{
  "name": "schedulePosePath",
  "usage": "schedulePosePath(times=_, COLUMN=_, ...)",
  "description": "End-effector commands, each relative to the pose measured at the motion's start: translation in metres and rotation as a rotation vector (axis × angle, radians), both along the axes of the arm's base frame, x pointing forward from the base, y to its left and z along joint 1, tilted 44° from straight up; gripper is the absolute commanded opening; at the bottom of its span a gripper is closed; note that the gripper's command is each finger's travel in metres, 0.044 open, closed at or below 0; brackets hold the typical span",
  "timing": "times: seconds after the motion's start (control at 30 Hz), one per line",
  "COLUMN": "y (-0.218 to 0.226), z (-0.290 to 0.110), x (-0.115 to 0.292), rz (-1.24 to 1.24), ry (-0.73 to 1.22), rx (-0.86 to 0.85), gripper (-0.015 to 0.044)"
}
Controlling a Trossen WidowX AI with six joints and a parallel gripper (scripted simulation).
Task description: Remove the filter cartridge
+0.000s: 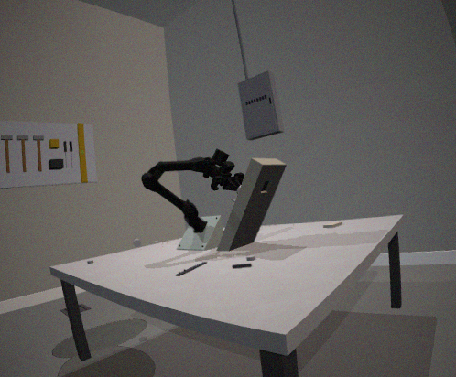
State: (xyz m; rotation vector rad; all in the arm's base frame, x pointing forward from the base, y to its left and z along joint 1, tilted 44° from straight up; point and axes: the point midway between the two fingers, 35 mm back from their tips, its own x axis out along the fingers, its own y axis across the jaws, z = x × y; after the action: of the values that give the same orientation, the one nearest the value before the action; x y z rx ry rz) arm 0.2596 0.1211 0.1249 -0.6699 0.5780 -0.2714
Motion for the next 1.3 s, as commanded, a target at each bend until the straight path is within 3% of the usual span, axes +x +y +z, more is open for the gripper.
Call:
schedulePosePath(times=0.0, y=0.002, z=0.001, x=0.001, rz=0.000, ry=-0.003, rx=0.003, gripper=0.0053)
schedulePosePath(times=0.07, y=0.002, z=0.001, x=0.001, rz=0.000, ry=-0.003, rx=0.003, gripper=0.0096)
schedulePosePath(times=0.5, y=-0.002, z=0.000, x=-0.002, rz=-0.003, ry=-0.016, rx=0.013, gripper=0.0096)
schedulePosePath(times=0.73, y=0.038, z=0.044, x=0.031, rz=-0.003, ry=-0.018, rx=0.015, gripper=0.0096)
schedulePosePath(times=0.87, y=0.042, z=0.049, x=0.034, rz=-0.003, ry=-0.018, rx=0.015, gripper=0.0096)
schedulePosePath(times=1.27, y=0.093, z=0.102, x=0.030, rz=-0.003, ry=-0.026, rx=0.035, gripper=0.0411)
